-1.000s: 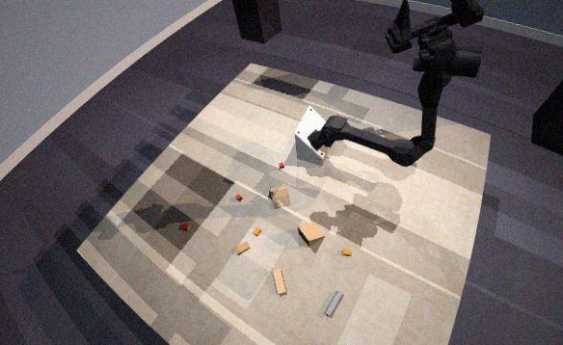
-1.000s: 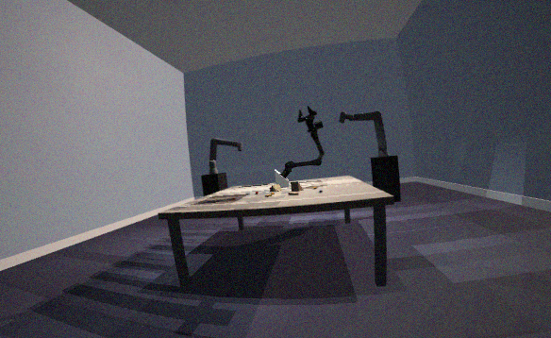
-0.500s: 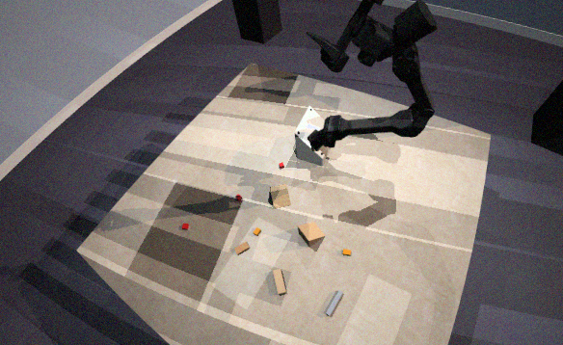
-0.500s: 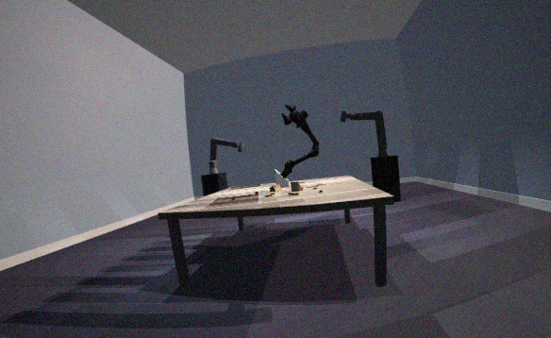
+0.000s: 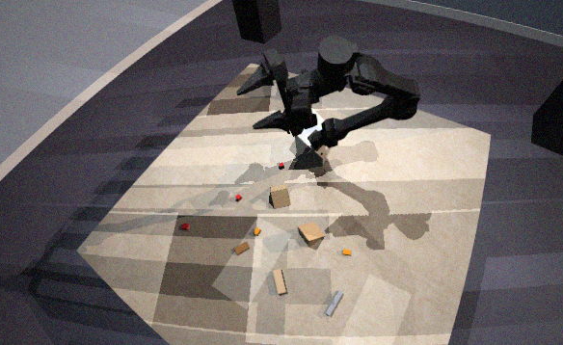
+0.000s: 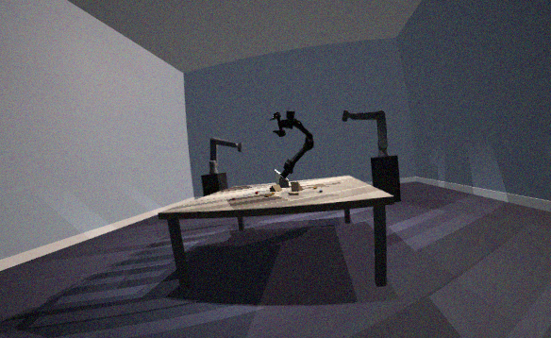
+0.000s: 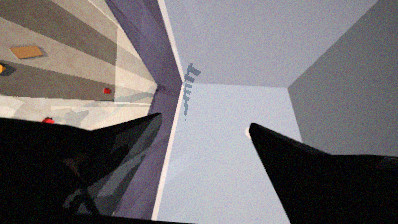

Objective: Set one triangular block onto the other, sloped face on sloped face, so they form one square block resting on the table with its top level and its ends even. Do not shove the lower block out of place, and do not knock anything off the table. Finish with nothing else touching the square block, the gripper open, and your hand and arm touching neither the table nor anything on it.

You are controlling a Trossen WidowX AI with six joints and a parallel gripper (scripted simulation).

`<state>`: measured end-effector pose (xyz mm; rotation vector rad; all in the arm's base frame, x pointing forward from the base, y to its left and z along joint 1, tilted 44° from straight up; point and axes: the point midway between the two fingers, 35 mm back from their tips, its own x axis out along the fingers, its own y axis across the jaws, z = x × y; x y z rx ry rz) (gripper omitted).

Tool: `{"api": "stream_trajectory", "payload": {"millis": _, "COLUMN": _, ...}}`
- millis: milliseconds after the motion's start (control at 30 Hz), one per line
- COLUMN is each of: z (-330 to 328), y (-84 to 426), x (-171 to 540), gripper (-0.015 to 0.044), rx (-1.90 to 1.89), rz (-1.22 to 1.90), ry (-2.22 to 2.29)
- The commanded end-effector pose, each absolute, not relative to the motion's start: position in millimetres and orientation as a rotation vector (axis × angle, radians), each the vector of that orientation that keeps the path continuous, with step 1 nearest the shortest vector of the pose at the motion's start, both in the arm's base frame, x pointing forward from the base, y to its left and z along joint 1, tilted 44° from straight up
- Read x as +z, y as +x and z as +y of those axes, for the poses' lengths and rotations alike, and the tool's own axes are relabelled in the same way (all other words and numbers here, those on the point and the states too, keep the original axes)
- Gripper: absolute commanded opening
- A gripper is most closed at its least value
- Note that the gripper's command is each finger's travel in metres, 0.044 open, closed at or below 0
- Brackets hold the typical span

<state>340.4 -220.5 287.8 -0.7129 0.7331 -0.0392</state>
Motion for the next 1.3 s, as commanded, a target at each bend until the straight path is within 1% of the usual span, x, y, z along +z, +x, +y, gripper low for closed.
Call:
{"api": "stream_trajectory", "payload": {"millis": 0, "z": -179, "y": 368, "x": 231, "gripper": 0.0440, "rx": 0.177, "rz": 0.873, "ry": -0.647}}
{"api": "stream_trajectory", "payload": {"millis": 200, "z": -115, "y": 382, "x": 161, "gripper": 0.0440, "rx": 0.447, "rz": 1.077, "ry": -0.569}}
{"api": "stream_trajectory", "payload": {"millis": 500, "z": -41, "y": 370, "x": 96, "gripper": 0.0440, "rx": 0.715, "rz": 1.331, "ry": -0.514}}
{"api": "stream_trajectory", "payload": {"millis": 600, "z": -5, "y": 353, "x": 67, "gripper": 0.0440, "rx": 0.880, "rz": 1.485, "ry": -0.516}}
{"api": "stream_trajectory", "payload": {"millis": 800, "z": 59, "y": 303, "x": 24, "gripper": 0.0440, "rx": 1.200, "rz": 1.830, "ry": -0.552}}
{"api": "stream_trajectory", "payload": {"millis": 867, "z": 66, "y": 296, "x": 20, "gripper": 0.0440, "rx": 1.240, "rz": 1.879, "ry": -0.560}}
{"api": "stream_trajectory", "payload": {"millis": 1133, "z": 67, "y": 294, "x": 19, "gripper": 0.0440, "rx": 1.243, "rz": 1.884, "ry": -0.561}}
{"api": "stream_trajectory", "payload": {"millis": 1267, "z": 67, "y": 286, "x": -2, "gripper": 0.0440, "rx": 1.244, "rz": 1.884, "ry": -0.561}}
